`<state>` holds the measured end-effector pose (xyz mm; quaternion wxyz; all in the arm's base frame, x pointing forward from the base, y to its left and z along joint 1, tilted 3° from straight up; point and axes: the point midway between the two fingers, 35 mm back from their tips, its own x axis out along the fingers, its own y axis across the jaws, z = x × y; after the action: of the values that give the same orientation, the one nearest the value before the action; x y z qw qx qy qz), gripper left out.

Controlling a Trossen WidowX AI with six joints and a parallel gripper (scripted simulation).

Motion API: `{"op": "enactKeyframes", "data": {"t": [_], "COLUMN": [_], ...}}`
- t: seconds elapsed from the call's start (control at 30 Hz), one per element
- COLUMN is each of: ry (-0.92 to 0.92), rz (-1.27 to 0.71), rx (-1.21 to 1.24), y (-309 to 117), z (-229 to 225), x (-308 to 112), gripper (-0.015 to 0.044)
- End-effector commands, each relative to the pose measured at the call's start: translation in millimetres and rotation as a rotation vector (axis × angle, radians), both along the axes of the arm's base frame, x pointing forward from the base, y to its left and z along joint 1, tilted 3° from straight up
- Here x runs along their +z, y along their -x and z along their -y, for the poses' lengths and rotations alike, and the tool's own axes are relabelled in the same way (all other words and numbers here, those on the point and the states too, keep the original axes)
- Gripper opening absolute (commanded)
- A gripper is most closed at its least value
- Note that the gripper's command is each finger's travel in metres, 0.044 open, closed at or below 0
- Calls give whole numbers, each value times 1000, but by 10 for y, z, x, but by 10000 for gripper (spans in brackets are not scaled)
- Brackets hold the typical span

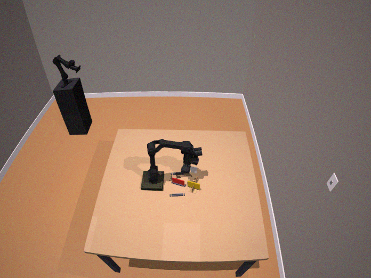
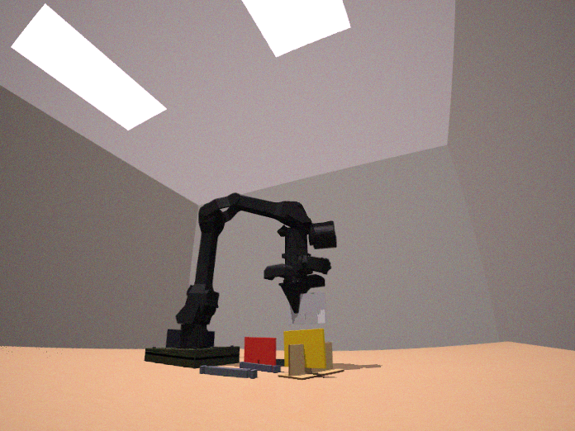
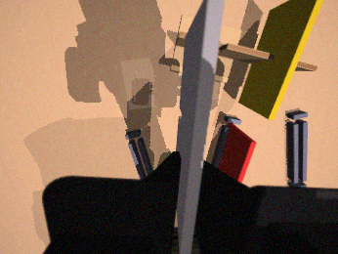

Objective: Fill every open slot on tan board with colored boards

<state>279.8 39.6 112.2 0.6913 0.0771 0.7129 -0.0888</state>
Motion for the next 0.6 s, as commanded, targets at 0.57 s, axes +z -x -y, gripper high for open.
{"op": "enactKeyframes", "data": {"t": [0.57], "ry": [5], "rz": [7], "rx": [-133], "y": [-390], "z": [370], "x": [-39], "gripper": [0]}}
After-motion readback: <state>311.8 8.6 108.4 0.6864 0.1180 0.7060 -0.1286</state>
